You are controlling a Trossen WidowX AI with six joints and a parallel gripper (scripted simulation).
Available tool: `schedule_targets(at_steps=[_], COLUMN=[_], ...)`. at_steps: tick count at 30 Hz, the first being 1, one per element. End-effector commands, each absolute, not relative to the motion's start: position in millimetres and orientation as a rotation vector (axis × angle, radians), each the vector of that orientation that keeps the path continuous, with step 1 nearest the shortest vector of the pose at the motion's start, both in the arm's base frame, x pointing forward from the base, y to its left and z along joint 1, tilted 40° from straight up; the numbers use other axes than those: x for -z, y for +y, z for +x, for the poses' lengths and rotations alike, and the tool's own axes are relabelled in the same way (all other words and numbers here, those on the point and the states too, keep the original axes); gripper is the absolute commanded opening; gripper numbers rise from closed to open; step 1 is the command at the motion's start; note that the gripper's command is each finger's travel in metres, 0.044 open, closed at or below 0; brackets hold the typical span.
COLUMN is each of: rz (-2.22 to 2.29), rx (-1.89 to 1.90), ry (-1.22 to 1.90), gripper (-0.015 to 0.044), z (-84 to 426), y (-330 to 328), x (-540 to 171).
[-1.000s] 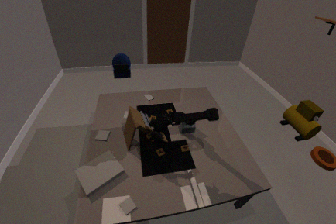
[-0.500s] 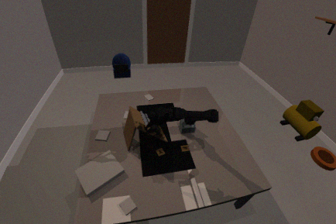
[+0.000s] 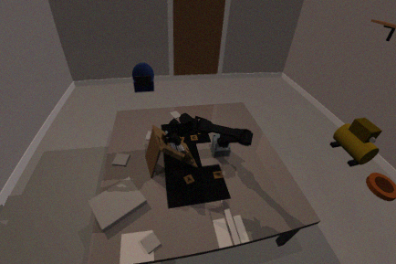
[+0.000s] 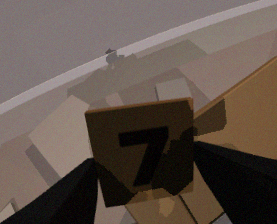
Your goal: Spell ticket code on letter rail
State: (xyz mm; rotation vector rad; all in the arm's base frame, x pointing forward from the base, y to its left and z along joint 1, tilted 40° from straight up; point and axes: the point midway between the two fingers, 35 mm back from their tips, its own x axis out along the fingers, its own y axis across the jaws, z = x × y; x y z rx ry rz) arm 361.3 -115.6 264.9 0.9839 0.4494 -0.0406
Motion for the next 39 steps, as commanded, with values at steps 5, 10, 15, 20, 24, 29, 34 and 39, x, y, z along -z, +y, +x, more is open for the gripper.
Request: schedule_targets(at_steps=[5,10,15,20,24,29,34,39], rz=[0.958,0.913,0.866,0.825,0.795,0.761,0.732,0.706], rx=[0.072,0.061,0.039,0.011,-0.015,-0.051,-0.088,-0.127], ry=[0.465,0.508,0.551,0.587,0.609,0.629,0.64,0.641], gripper=[0.0,0.0,0.0,0.0,0.0,0.0,0.0,0.0], z=[365.6,367.7,368.0,366.2,363.3,358.0,351.0,342.5], y=[-152.9,-168.6,-185.1,-200.8,-212.7,-226.6,-239.3,-250.7], x=[-241.0,-218.8,-193.8,-168.7,-148.6,-123.5,-98.5,-73.7])
